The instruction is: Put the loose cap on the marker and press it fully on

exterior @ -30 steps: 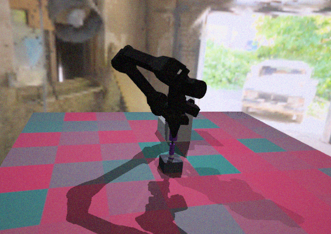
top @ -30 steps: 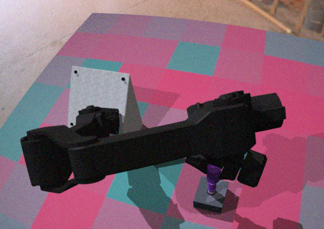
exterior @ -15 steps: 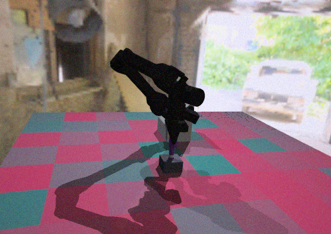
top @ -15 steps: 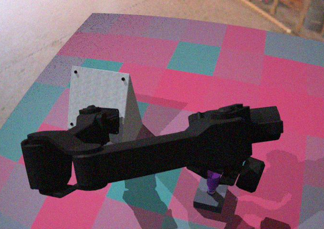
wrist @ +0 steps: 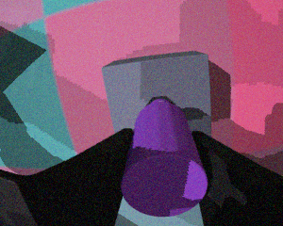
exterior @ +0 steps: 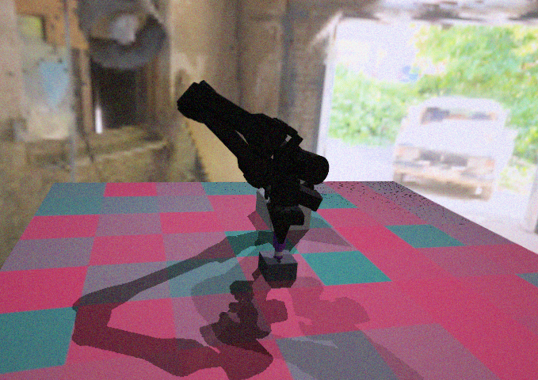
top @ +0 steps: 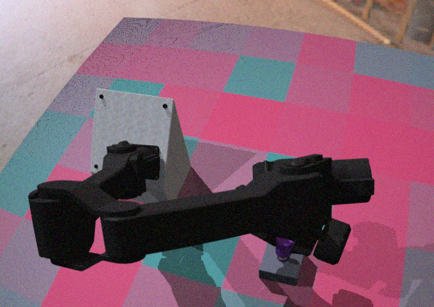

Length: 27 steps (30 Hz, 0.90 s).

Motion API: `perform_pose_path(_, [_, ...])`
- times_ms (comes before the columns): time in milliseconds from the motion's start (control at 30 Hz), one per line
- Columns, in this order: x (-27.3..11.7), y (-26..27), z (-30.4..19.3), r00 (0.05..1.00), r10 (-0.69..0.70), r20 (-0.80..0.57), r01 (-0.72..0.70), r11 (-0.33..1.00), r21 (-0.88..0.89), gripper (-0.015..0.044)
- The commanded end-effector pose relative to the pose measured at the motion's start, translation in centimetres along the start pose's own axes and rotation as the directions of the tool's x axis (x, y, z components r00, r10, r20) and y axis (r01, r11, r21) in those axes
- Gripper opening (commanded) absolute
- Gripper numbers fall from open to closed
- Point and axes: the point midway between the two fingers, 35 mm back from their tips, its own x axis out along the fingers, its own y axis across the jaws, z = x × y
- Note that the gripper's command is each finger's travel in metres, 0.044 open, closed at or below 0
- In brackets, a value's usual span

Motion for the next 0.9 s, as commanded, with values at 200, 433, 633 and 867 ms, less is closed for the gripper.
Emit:
perform_pose_path(200, [0.1, 0.0, 0.0, 1.000, 0.000, 0.000, 0.000, 1.000, 0.000, 0.0131])
perform_pose_path(433, [0.1, 0.0, 0.0, 1.000, 0.000, 0.000, 0.000, 1.000, 0.000, 0.0315])
perform_pose_path(633, [0.1, 0.0, 0.0, 1.000, 0.000, 0.000, 0.000, 1.000, 0.000, 0.0440])
perform_pose_path(867, [-7.1, 0.0, 0.1, 1.000, 0.001, 0.003, -0.001, 1.000, -0.002, 0.0440])
